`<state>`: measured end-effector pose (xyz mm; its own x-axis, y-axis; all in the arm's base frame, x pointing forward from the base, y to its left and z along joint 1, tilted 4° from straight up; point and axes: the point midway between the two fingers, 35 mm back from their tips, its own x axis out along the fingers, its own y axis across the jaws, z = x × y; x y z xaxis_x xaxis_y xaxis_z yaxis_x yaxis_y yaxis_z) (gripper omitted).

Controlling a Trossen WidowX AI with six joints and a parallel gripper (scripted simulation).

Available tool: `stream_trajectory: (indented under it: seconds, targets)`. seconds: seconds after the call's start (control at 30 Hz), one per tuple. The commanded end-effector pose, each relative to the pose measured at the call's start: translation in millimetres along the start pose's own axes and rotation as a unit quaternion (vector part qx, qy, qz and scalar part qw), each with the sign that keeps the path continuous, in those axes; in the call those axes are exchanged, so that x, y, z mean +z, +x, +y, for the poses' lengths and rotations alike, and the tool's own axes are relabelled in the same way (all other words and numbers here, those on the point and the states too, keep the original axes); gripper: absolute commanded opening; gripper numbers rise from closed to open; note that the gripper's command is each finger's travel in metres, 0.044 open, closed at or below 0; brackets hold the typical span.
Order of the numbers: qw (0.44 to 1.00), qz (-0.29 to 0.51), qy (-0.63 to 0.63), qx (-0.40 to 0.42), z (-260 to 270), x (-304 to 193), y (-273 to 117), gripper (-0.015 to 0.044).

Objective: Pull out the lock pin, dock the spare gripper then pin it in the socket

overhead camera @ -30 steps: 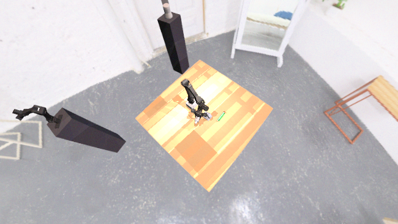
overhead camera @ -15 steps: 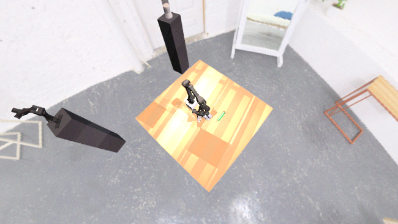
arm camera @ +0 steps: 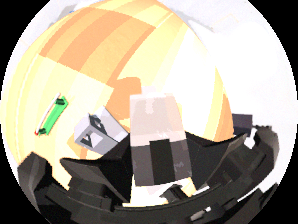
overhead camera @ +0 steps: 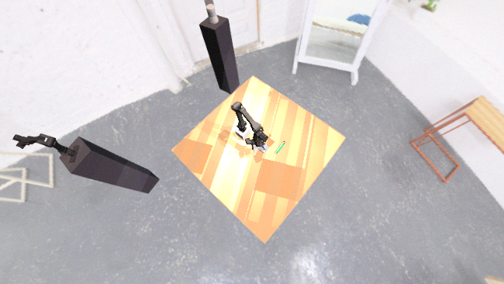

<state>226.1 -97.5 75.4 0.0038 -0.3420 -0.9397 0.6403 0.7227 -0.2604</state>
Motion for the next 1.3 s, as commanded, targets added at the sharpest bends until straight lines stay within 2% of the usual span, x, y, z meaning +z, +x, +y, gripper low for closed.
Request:
stream_trajectory:
  seconds: [0.0, 0.43, 0.9, 1.27]
  targets:
    - [0.999, 0.021, -0.042, 0.013, 5.6, -0.5, -7.6, 0.0]
    - [0.978, 0.097, -0.172, 0.063, 19.3, -13.6, -31.7, 0.0]
    - [0.932, 0.166, -0.294, 0.131, 30.9, -28.6, -63.3, 0.0]
    - [0.926, 0.169, -0.306, 0.14, 39.3, -27.5, -59.5, 0.0]
